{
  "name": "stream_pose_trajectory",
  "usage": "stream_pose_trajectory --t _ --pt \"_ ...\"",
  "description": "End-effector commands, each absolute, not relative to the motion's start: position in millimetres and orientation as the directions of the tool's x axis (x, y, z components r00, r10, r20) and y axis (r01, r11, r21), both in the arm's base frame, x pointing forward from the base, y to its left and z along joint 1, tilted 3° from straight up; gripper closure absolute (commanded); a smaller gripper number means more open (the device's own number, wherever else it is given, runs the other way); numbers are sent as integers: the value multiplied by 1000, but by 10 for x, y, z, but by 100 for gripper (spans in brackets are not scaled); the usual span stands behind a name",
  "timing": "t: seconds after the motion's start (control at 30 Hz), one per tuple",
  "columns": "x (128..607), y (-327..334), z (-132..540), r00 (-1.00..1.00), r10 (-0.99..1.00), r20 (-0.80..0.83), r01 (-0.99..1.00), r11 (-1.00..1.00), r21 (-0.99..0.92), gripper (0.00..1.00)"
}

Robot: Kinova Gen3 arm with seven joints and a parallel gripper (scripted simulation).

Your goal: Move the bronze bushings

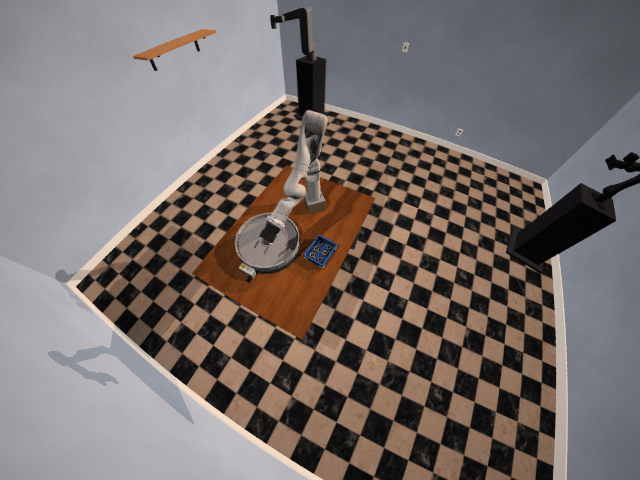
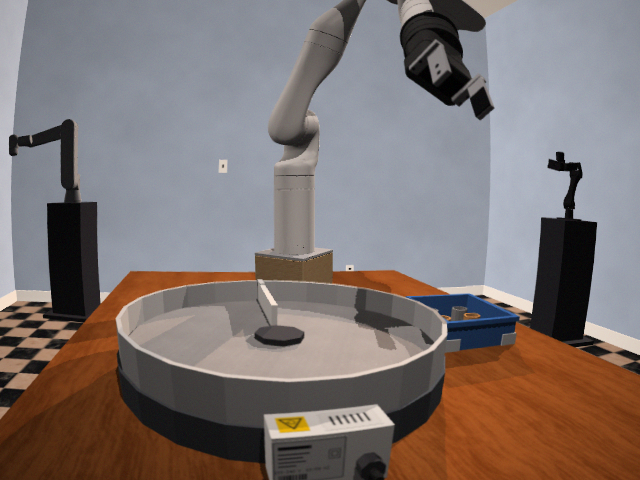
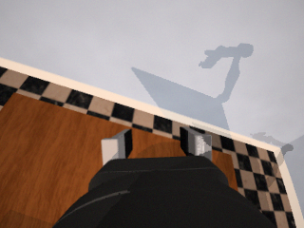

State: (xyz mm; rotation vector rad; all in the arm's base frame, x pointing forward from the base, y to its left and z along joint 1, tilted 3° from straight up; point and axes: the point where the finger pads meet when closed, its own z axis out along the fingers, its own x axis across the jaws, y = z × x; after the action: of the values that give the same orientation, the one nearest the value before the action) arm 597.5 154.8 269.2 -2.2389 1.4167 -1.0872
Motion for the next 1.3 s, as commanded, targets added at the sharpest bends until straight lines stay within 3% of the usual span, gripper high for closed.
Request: stream_pose_trajectory --t 0.0,0.37,0.77,1.27 --pt "5941 1140 2616 183 -884 429 -708 -421 -567 0" --pt "5542 267 2250 31 -933 358 -842 -217 -494 0" --pt "4557 -668 1693 -239 -946 218 -933 161 -321 0" --pt "3584 -887 1324 -501 -864 51 -862 493 -114 0"
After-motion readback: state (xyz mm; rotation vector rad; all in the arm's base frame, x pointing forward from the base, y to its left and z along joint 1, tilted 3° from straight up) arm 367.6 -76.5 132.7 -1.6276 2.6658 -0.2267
